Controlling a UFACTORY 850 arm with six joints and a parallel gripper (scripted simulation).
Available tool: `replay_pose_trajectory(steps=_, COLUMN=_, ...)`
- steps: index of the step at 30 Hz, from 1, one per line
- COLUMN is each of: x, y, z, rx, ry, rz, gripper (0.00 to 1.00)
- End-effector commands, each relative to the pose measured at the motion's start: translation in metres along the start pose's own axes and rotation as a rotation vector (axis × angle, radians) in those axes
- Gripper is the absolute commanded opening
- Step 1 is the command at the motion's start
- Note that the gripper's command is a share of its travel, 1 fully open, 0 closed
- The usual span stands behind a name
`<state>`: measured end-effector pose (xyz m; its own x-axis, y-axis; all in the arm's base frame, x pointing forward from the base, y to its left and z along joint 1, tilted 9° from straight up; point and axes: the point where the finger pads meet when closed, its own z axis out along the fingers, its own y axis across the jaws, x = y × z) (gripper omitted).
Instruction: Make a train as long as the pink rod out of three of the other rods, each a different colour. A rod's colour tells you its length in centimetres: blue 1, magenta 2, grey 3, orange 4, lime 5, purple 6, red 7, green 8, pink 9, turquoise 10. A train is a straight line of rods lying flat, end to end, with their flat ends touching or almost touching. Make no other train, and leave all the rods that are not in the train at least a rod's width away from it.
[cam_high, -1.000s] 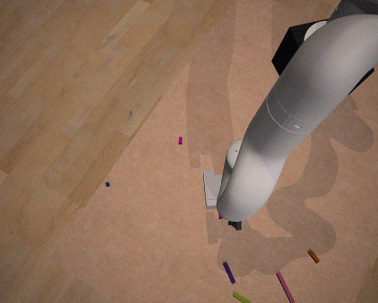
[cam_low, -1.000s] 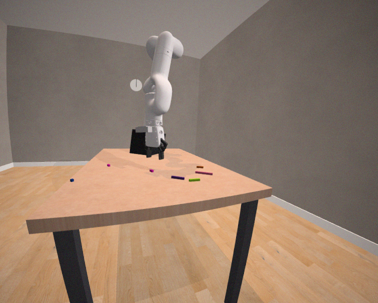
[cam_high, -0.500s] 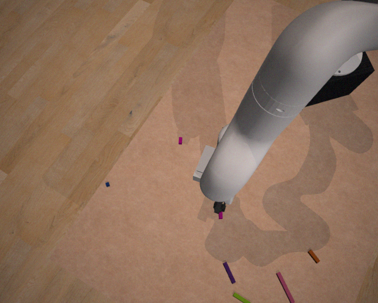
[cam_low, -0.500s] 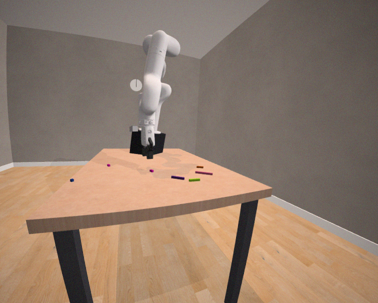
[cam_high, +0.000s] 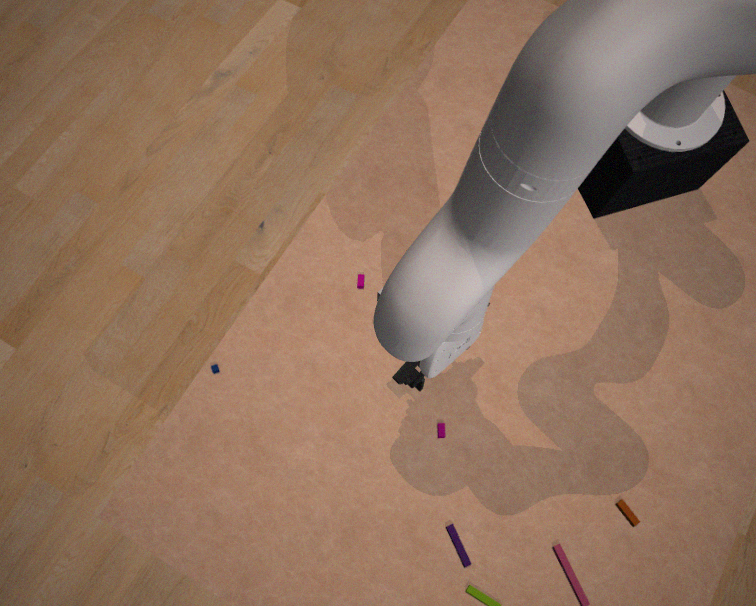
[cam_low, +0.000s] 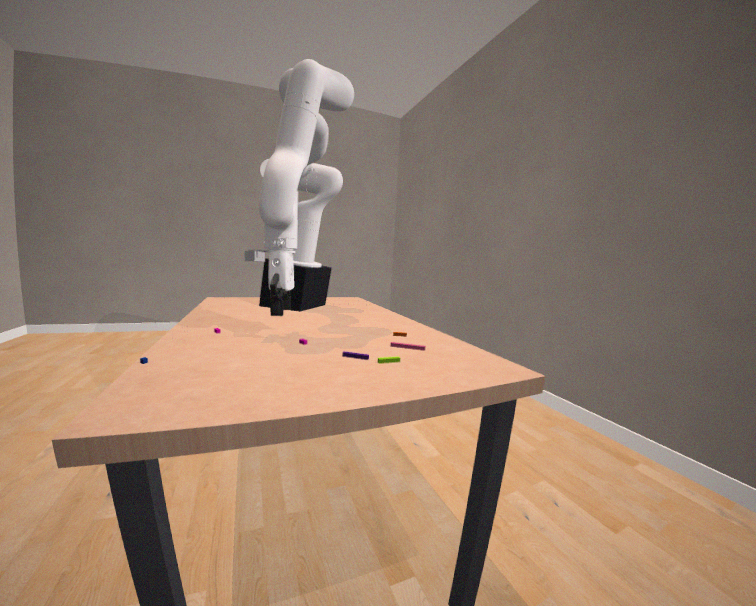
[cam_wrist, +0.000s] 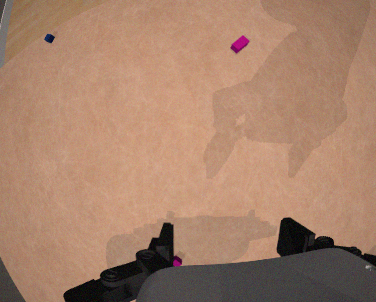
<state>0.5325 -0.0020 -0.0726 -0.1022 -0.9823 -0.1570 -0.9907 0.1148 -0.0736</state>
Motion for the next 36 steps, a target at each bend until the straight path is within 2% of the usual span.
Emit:
replay_pose_trajectory(steps=1, x=0.009, y=0.003, z=-0.001, rx=-0.008, ry=0.006, rz=0.106, gripper=1.00)
replay_pose_trajectory(steps=2, x=0.016, y=0.006, z=-0.002, rx=-0.008, ry=0.010, rz=0.188, gripper=1.00)
replay_pose_trajectory(steps=13, x=0.040, y=0.019, z=-0.004, rx=-0.008, ry=0.024, rz=0.475, gripper=1.00)
replay_pose_trajectory(steps=36, x=0.041, y=0.020, z=-0.004, rx=-0.008, ry=0.025, rz=0.483, gripper=1.00)
